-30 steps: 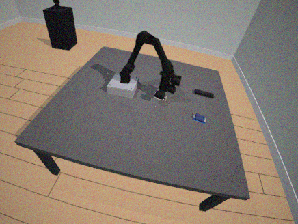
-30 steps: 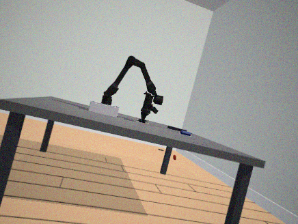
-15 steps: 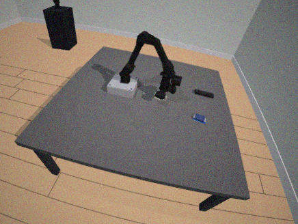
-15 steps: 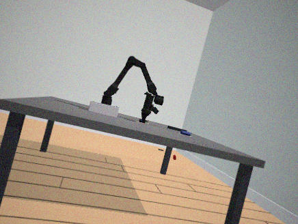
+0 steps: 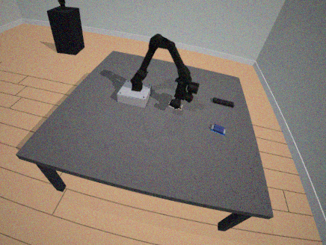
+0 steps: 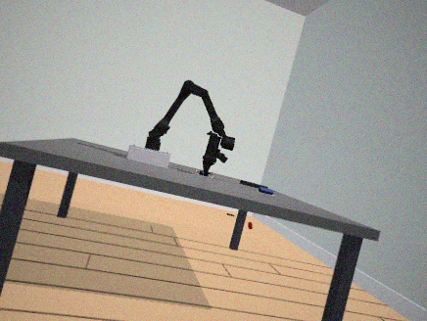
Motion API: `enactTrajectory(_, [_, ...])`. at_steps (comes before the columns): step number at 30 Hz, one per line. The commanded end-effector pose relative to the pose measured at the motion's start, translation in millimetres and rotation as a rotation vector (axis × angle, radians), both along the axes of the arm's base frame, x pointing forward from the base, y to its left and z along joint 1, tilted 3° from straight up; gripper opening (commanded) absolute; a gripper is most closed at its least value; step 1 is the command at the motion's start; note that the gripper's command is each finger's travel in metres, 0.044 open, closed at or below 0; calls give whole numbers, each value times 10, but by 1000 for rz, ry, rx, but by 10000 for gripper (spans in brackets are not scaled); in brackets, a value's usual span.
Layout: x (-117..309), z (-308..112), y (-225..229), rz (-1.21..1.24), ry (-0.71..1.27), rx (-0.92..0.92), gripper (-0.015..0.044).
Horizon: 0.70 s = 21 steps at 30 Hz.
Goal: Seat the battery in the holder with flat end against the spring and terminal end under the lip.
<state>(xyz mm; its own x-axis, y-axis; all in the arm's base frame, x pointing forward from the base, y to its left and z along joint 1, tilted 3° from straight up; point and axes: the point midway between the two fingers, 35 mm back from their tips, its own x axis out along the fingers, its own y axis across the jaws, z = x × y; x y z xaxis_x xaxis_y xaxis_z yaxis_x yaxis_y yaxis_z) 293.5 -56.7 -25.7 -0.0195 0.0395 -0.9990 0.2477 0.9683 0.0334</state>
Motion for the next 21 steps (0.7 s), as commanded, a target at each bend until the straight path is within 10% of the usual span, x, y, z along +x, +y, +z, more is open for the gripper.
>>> enactTrajectory(1, [8,79,-4,1,-3,0,181])
enactTrajectory(7, [6,123,-5,0,-3,0,181])
enactTrajectory(17, [8,861,-28,0,-3,0,440])
enactTrajectory(21, [20,861,-29,0,-3,0,440])
